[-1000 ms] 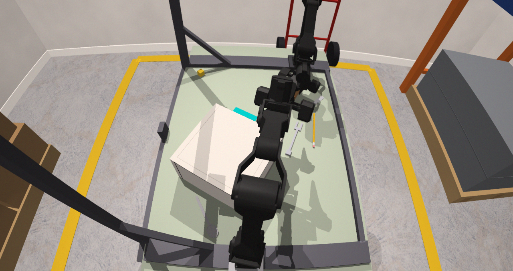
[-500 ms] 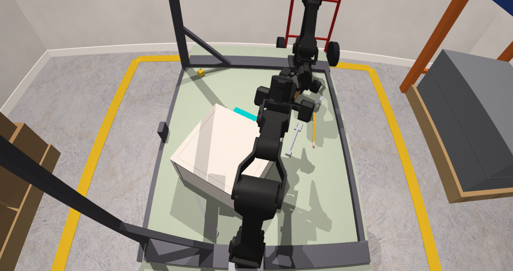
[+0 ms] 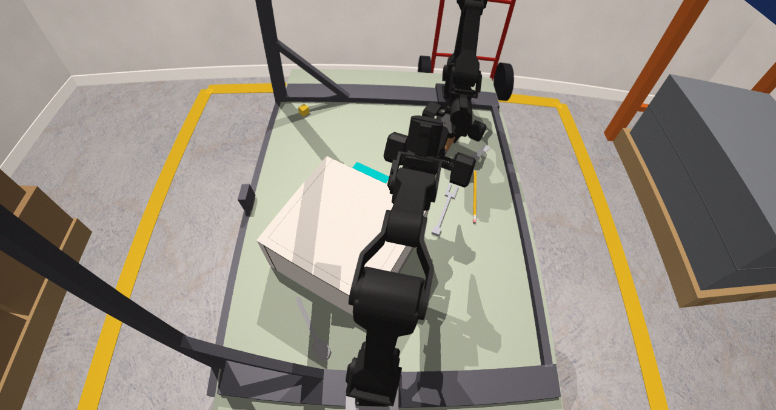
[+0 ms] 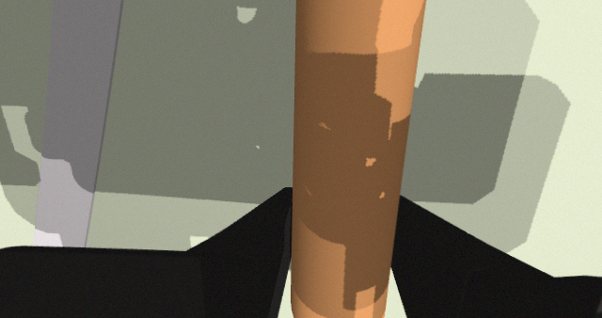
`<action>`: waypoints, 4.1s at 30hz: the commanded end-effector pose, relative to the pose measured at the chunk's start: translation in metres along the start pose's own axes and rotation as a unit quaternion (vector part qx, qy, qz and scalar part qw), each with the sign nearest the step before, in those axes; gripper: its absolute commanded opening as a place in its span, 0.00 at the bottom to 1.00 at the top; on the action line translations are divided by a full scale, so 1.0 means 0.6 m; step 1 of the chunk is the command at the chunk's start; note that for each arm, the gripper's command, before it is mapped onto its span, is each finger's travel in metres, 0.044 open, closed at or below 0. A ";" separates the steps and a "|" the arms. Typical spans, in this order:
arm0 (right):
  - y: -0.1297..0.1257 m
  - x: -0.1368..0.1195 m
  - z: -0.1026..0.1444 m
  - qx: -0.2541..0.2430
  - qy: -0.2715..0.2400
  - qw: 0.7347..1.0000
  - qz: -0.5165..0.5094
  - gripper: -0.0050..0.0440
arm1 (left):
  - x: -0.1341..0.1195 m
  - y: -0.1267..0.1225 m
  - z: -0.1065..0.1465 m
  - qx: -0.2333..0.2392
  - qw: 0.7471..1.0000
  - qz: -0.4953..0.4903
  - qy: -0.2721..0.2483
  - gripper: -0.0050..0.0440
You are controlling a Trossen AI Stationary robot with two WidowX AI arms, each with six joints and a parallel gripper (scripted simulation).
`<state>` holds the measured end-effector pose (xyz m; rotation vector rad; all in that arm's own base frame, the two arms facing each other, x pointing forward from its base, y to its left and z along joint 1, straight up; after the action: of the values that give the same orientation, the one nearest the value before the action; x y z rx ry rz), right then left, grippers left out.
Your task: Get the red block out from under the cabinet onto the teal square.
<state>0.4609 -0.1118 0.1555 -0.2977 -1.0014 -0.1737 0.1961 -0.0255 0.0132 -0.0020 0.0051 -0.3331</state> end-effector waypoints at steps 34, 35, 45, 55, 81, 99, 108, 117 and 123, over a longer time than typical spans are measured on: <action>-0.022 -0.199 0.344 0.070 -0.055 0.995 0.034 1.00 | 0.006 0.004 0.007 0.003 1.000 0.003 -0.011 0.33; -0.021 -0.204 0.345 0.071 -0.056 0.995 0.035 1.00 | 0.006 0.004 0.007 0.003 1.000 0.003 -0.011 0.33; -0.018 -0.216 0.349 0.074 -0.058 0.995 0.036 1.00 | 0.006 0.004 0.007 0.003 1.000 0.003 -0.011 0.33; -0.019 -0.211 0.348 0.073 -0.058 0.995 0.035 1.00 | 0.006 0.004 0.007 0.003 1.000 0.003 -0.011 0.33; -0.019 -0.211 0.348 0.073 -0.058 0.995 0.035 1.00 | 0.060 -0.003 0.016 0.003 1.000 0.004 -0.012 0.33; -0.019 -0.211 0.348 0.073 -0.058 0.995 0.035 1.00 | 0.162 -0.022 0.027 0.003 1.000 0.004 -0.013 0.33; -0.019 -0.211 0.348 0.073 -0.058 0.995 0.035 1.00 | 0.238 -0.037 0.037 0.002 1.000 0.004 -0.015 0.33; -0.019 -0.211 0.348 0.073 -0.058 0.995 0.035 1.00 | 0.291 -0.047 0.036 0.002 1.000 0.004 -0.016 0.33; -0.019 -0.211 0.348 0.073 -0.058 0.995 0.035 1.00 | 0.333 -0.056 0.040 0.002 1.000 0.004 -0.017 0.33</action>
<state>0.2224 -0.0528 0.1486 -0.2033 -1.0939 -0.0202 0.3519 -0.1110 0.0206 0.0028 0.0209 -0.3259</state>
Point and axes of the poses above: on each arm, the point midway between the two fingers, 35 mm back from their tips, its own z axis back along the fingers, its own y axis across the jaws, x = y × z, the point moved 1 cm from there along z, back along the fingers, and after that the axes turned 10 degrees about z, right-handed, at the moved point
